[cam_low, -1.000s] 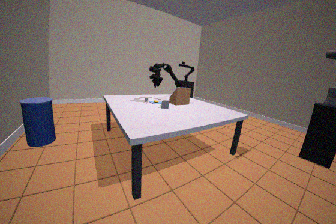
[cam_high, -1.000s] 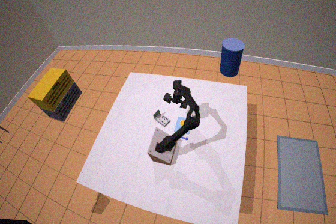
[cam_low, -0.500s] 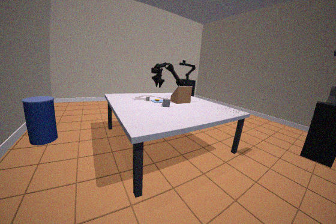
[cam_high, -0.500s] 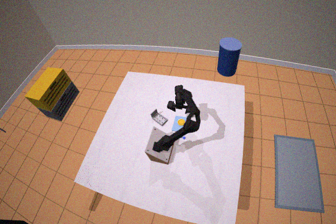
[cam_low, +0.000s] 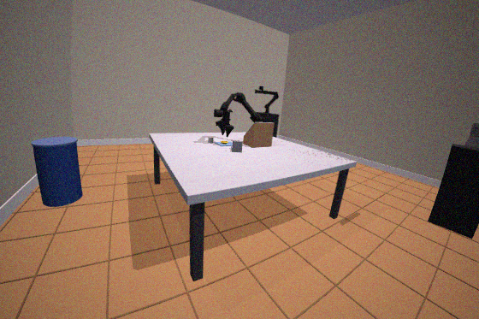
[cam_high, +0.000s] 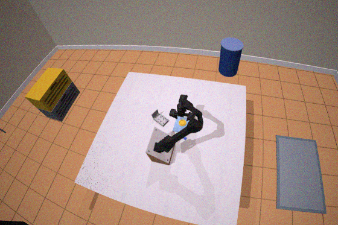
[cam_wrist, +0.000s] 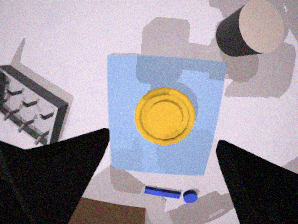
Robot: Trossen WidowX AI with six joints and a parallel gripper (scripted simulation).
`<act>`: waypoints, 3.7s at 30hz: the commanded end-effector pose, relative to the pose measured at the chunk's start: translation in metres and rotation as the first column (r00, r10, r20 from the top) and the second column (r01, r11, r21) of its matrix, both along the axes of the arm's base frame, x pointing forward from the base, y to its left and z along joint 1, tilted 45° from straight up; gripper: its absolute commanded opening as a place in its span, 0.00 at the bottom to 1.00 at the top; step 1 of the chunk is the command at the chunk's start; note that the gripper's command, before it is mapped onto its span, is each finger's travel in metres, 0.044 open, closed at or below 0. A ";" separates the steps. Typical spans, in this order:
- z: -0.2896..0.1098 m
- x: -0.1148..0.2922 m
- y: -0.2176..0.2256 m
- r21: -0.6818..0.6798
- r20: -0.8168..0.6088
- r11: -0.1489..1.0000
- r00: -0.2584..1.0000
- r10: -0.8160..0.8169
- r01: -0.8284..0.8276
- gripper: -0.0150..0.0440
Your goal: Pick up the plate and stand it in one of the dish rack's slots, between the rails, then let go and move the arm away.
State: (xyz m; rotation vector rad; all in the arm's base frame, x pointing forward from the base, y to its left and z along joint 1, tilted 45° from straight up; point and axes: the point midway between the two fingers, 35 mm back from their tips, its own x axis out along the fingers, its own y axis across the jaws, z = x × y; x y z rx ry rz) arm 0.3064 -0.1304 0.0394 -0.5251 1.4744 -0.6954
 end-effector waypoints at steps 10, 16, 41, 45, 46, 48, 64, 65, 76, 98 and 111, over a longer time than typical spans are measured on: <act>-0.016 -0.001 -0.014 -0.002 -0.012 1.000 1.000 0.005 -0.005 0.93; -0.022 -0.002 -0.021 -0.001 -0.013 1.000 1.000 0.005 -0.005 0.93; -0.042 -0.004 -0.044 -0.006 -0.011 1.000 1.000 0.004 -0.004 0.90; -0.042 -0.004 -0.044 -0.006 -0.011 1.000 1.000 0.004 -0.004 0.86; -0.042 -0.004 -0.044 -0.006 -0.011 1.000 1.000 0.004 -0.004 0.86; -0.042 -0.004 -0.044 -0.006 -0.011 1.000 1.000 0.004 -0.004 0.86; -0.034 0.001 -0.034 0.000 -0.009 1.000 1.000 0.005 -0.005 0.51; -0.031 0.003 -0.030 0.002 -0.009 1.000 1.000 0.005 -0.005 0.47; 0.009 0.015 0.017 0.016 -0.008 1.000 1.000 0.006 -0.006 0.25; 0.062 0.012 0.096 0.004 0.025 1.000 0.999 -0.031 0.031 0.25; 0.006 -0.032 0.152 0.034 0.288 0.953 0.910 -0.297 0.301 0.25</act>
